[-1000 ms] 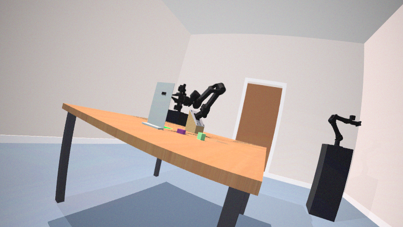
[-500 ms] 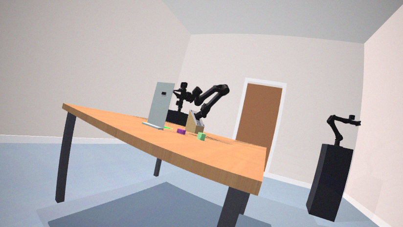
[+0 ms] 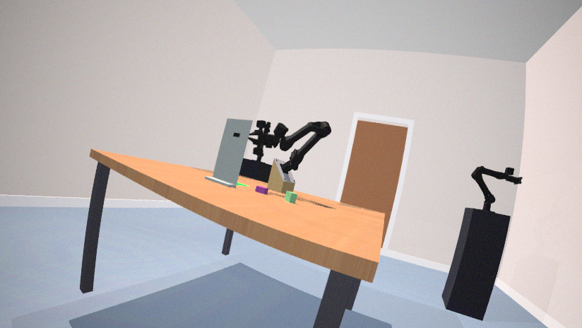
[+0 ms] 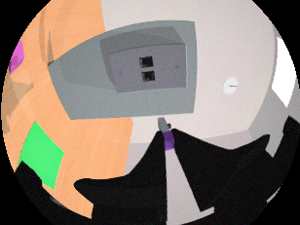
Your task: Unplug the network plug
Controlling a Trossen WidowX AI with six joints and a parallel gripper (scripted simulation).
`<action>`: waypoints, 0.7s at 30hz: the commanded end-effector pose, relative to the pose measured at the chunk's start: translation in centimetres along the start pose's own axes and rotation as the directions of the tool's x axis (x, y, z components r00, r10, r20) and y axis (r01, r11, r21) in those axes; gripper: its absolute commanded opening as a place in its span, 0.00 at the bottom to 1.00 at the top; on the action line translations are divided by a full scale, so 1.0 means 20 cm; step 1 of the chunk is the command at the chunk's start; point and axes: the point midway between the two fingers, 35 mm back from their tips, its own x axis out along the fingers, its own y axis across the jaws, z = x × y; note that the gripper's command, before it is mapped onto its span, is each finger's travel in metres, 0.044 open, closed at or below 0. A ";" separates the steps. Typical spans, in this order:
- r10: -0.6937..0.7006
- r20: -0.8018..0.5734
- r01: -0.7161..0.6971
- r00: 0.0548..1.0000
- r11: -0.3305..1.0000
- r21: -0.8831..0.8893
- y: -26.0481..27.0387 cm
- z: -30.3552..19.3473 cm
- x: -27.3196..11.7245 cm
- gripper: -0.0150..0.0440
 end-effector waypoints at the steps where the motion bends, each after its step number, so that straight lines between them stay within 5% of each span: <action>1: 0.086 -0.015 -0.086 0.996 0.996 -0.010 0.08 -0.04 0.04 0.25; 21: 0.563 -0.045 -0.563 0.826 0.827 0.016 0.59 -0.23 0.08 0.25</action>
